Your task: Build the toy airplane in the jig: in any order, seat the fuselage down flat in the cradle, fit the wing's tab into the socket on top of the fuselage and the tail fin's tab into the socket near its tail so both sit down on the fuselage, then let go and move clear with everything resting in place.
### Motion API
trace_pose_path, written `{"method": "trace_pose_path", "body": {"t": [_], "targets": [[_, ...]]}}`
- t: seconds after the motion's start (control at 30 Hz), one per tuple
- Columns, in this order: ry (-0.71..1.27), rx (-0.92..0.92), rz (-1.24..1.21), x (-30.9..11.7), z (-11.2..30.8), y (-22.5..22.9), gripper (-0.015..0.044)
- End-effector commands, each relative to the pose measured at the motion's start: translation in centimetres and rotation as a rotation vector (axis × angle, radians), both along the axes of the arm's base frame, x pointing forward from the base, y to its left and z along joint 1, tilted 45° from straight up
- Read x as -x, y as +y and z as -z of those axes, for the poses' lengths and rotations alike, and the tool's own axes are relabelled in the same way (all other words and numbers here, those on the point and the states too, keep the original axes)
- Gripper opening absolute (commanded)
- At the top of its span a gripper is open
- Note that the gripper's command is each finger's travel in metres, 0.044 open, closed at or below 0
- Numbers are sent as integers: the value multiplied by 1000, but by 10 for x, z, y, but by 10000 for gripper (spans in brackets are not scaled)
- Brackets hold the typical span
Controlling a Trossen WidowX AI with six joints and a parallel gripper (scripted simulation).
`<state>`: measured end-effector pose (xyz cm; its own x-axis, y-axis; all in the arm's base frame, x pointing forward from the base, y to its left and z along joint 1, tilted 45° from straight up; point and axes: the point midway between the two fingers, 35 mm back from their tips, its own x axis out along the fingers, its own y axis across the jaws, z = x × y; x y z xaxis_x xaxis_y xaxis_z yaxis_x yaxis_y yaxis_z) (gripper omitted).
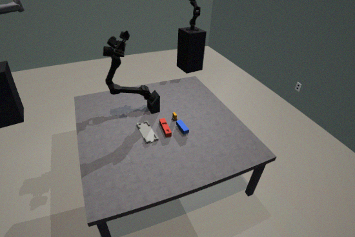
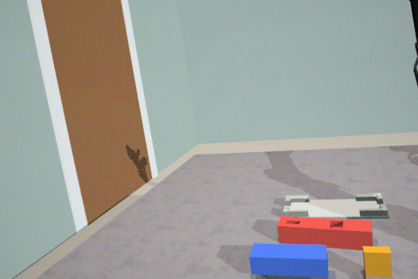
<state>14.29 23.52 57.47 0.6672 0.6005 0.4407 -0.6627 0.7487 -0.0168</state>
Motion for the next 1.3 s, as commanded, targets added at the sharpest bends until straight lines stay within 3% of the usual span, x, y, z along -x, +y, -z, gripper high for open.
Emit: {"method": "trace_pose_path", "body": {"t": [0.0,0.37,0.6,0.93,1.27], "targets": [[101,97,71,-35,40,21,440],[362,319,213,-113,147,44,440],[643,485,398,-170,251,26,440],[1073,678,733,-210,393,-55,440],[1516,847,1134,-185,502,-171,440]]}}
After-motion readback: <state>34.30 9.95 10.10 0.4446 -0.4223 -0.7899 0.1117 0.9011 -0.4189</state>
